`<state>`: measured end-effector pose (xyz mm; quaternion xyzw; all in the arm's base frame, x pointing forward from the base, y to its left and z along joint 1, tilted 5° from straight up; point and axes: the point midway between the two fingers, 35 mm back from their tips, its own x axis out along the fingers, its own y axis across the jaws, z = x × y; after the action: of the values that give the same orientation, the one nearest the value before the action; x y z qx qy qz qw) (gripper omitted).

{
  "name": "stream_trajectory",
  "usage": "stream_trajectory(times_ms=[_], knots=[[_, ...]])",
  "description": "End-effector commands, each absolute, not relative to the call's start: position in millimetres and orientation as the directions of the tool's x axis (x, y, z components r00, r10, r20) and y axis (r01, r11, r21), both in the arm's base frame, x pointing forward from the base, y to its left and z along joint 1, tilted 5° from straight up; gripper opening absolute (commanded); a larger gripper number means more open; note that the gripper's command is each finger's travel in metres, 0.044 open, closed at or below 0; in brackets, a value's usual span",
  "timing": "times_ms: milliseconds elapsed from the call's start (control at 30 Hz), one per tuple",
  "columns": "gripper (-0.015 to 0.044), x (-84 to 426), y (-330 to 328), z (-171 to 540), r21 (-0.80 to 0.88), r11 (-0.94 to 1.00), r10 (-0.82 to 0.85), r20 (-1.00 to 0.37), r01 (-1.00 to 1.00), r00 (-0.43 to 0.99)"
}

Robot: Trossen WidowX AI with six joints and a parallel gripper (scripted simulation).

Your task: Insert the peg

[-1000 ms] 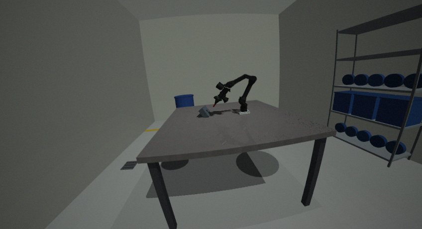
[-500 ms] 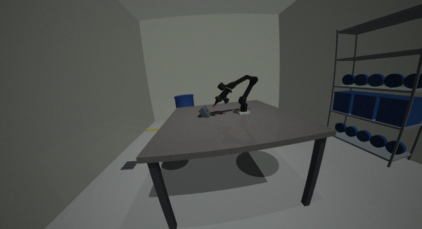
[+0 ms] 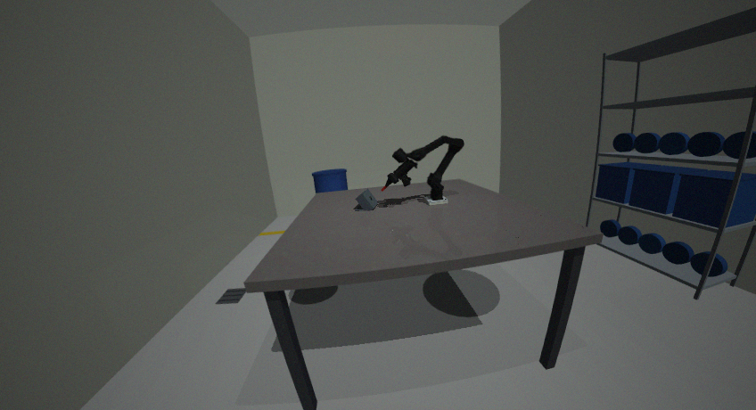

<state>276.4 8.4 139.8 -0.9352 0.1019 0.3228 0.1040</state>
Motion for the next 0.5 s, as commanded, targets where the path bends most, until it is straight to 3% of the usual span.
stream_trajectory(times_ms=[0,467], knots=[[0.0000,276.7,9.1,138.5,-0.120,-0.961,-0.125,-0.615,-0.250,0.779],[0.0000,291.3,12.4,131.5,-0.114,-0.968,-0.114,-0.586,-0.222,0.802]])
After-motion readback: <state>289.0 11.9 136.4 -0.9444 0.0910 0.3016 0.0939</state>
